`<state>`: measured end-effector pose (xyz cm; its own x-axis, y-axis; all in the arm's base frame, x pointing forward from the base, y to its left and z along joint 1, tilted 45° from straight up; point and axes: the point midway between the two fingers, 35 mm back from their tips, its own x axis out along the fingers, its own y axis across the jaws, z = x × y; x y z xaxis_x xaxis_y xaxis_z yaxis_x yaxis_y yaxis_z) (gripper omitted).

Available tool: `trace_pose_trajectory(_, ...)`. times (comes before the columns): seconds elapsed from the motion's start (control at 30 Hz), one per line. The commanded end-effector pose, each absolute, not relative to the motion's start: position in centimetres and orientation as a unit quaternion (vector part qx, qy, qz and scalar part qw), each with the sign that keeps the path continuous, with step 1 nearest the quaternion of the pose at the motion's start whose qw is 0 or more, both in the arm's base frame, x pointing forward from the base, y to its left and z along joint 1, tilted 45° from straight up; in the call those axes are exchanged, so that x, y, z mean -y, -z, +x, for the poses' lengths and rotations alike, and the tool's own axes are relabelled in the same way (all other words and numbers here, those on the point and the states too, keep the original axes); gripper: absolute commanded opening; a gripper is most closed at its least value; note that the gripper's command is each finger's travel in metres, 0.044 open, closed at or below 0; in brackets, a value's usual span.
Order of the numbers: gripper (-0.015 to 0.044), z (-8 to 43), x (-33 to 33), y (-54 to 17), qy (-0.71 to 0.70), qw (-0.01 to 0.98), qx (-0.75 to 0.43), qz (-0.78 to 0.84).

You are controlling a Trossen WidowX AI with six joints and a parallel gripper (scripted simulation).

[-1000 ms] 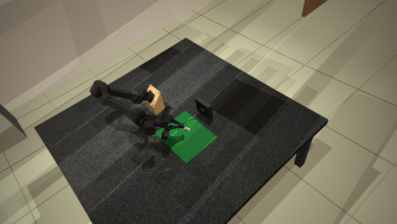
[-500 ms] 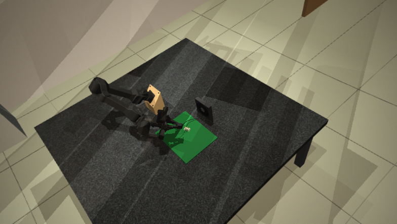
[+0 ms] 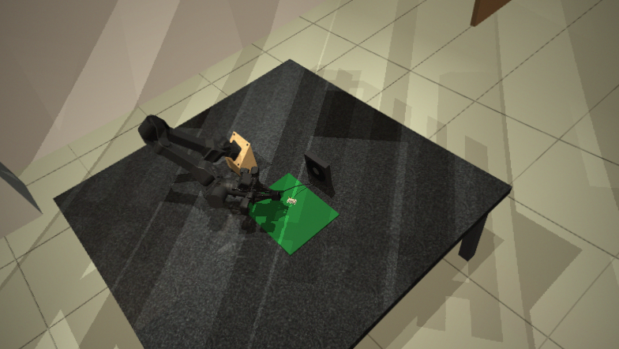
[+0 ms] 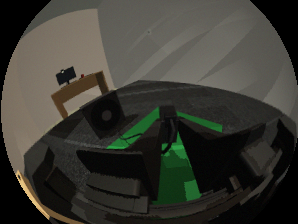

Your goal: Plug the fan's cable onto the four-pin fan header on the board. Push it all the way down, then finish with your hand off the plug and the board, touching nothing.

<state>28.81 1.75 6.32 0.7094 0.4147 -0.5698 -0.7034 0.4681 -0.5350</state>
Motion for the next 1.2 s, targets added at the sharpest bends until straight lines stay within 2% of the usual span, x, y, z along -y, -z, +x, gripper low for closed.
trace_pose_trajectory(0.0,0.0,28.53,-1.8,-6.59,-0.335,0.836,-0.164,-0.402)
trace_pose_trajectory(1.17,0.0,28.51,-1.71,-6.62,-0.336,0.835,-0.176,-0.398)
